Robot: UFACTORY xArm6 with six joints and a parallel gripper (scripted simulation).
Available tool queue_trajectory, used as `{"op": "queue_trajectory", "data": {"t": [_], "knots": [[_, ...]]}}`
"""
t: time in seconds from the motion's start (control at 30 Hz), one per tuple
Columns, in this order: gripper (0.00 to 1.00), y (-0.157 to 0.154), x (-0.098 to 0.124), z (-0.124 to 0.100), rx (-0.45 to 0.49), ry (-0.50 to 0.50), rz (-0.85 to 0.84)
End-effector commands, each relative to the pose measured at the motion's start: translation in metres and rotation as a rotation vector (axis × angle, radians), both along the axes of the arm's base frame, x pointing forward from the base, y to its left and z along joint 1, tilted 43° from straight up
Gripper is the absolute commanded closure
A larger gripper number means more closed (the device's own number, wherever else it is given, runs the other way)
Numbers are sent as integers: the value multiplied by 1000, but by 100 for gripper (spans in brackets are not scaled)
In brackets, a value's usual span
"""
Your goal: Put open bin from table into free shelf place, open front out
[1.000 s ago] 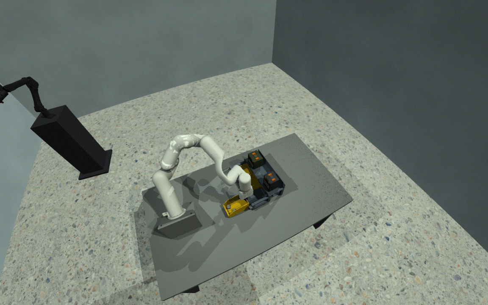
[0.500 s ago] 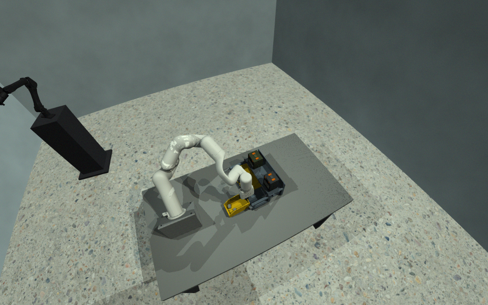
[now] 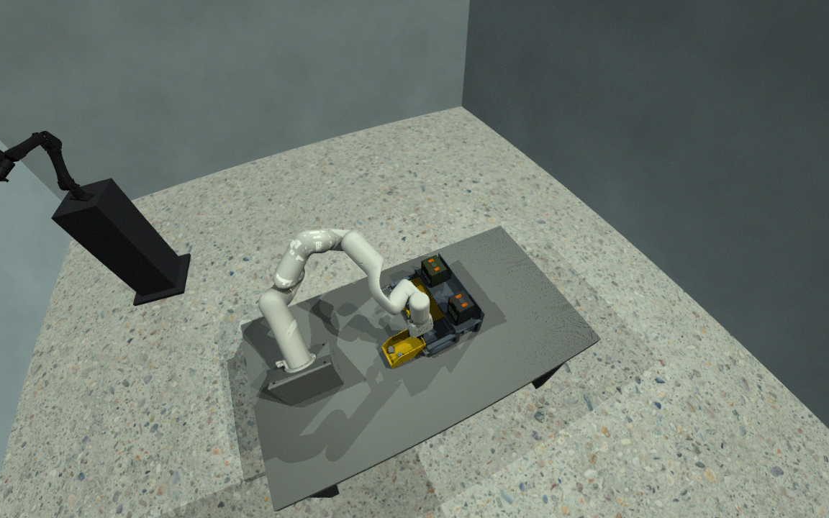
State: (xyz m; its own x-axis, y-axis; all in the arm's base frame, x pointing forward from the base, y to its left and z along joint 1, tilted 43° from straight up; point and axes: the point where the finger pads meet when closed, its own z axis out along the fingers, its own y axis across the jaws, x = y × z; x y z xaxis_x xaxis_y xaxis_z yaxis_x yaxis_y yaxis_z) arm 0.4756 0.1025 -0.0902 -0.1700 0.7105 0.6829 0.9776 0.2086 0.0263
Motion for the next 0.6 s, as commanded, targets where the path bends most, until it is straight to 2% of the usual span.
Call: {"op": "queue_trajectory", "data": {"t": [0.0,0.4,0.57], "knots": [[100,1,10,1,-1,-4,-2],[100,1,10,1,-1,-4,-2],[100,3,19,2,-1,-4,-2]]}}
